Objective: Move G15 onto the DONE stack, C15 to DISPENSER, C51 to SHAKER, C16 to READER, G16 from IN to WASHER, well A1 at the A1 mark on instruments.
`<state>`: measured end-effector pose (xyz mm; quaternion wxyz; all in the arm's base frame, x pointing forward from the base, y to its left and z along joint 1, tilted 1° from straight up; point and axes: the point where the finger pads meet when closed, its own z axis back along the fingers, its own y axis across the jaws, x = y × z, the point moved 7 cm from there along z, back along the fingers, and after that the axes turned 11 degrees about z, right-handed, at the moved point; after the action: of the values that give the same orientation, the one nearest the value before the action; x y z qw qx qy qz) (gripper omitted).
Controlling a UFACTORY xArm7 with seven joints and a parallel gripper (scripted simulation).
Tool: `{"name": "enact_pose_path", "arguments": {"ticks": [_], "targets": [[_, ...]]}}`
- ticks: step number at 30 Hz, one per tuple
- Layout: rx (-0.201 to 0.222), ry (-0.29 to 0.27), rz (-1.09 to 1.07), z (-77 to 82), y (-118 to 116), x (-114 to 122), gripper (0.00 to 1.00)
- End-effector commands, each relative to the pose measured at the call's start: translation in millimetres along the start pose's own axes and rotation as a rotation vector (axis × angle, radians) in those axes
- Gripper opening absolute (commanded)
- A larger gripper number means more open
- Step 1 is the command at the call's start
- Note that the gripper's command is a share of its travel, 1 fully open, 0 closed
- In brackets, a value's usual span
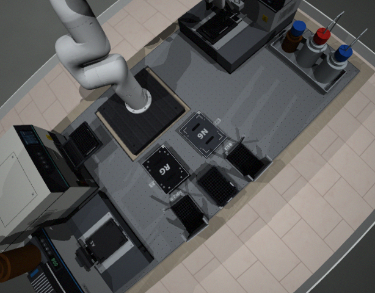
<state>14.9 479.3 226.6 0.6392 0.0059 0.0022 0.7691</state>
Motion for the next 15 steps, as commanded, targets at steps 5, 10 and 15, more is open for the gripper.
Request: {"name": "enact_pose_path", "arguments": {"ticks": [5, 10, 15], "targets": [[0.000, -0.004, 0.000, -9.1, -0.4, 1.2, 1.00], [0.000, -0.004, 0.000, -13.1, -0.4, 1.2, 1.00], [0.000, -0.004, 0.000, -19.8, -0.5, 1.3, 1.00]]}}
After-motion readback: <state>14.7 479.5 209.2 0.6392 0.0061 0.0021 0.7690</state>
